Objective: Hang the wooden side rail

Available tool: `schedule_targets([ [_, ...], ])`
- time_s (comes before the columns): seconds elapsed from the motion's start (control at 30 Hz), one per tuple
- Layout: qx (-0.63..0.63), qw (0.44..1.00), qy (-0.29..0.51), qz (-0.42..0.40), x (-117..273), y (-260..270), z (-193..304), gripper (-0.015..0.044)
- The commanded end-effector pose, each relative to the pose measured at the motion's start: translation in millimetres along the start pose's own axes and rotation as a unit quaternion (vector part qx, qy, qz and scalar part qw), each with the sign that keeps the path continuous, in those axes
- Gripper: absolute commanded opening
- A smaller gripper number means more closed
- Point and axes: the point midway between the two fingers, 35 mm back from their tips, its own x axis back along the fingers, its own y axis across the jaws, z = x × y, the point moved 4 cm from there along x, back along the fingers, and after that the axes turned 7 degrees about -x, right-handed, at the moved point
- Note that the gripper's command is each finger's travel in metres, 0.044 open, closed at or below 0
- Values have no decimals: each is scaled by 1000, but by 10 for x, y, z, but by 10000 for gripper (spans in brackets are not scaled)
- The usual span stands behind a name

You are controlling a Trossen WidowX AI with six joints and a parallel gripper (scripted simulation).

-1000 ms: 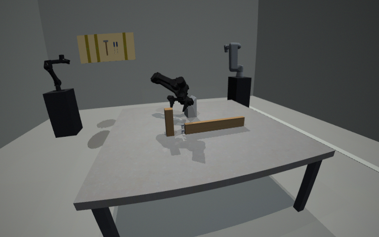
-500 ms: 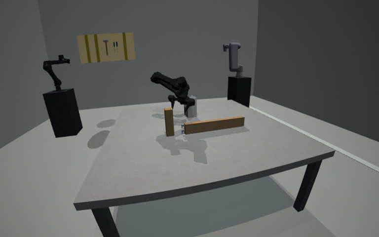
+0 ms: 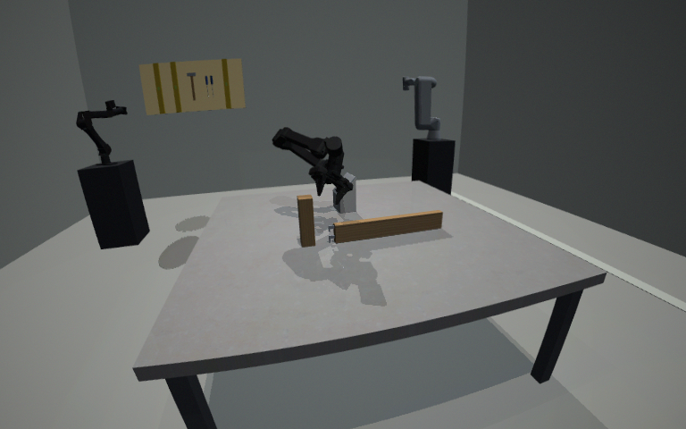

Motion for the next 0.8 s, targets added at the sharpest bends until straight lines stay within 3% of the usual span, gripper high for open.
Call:
schedule_targets([
  [0.0, 310, 950, 7, 29, 14, 34, 150, 440],
  [0.2, 563, 824, 12, 52, 3, 78, 225, 440],
  [0.43, 799, 594, 31, 81, -23, 126, 308, 440],
  [0.77, 950, 285, 68, 106, -60, 171, 363, 440],
])
